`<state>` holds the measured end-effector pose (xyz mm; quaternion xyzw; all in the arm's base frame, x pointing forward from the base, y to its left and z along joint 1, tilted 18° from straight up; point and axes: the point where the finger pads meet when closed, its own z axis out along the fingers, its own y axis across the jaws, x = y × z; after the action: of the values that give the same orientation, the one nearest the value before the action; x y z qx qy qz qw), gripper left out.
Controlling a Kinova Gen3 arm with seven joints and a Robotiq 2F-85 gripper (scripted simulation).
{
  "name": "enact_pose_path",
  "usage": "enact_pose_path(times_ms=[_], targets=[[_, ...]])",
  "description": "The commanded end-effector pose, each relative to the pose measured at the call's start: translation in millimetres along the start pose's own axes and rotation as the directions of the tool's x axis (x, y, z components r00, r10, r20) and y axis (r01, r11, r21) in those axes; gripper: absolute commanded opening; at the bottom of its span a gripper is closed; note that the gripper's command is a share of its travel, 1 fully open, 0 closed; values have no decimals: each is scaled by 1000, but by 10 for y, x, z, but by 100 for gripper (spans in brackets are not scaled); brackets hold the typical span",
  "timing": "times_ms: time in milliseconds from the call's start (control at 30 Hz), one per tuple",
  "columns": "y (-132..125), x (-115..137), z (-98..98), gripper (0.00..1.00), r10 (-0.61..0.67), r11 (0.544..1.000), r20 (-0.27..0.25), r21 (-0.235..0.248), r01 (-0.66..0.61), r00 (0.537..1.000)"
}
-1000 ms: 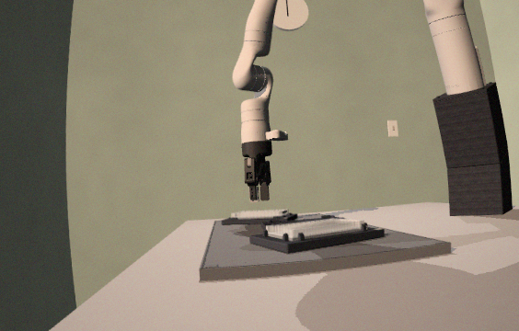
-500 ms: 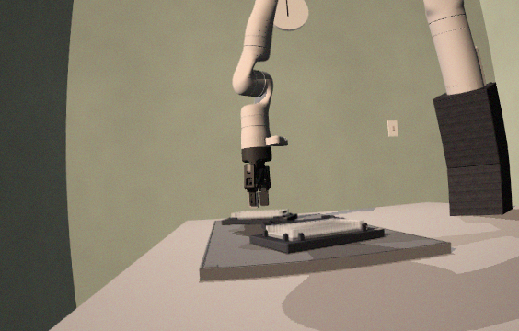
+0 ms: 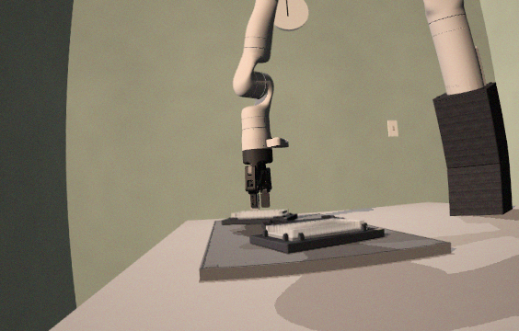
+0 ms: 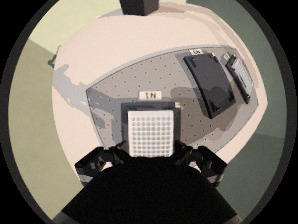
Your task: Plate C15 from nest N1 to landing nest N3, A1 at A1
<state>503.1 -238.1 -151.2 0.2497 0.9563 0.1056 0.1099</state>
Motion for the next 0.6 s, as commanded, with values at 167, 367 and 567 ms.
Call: enact_pose_path(times_ms=[167,367,567], targets=[[-1,-14,-1,100,0,1000,2,0,0,1000],[-1,-15,12,100,0,1000,2,0,0,1000],[-1,-15,32,100,0,1000,2,0,0,1000]])
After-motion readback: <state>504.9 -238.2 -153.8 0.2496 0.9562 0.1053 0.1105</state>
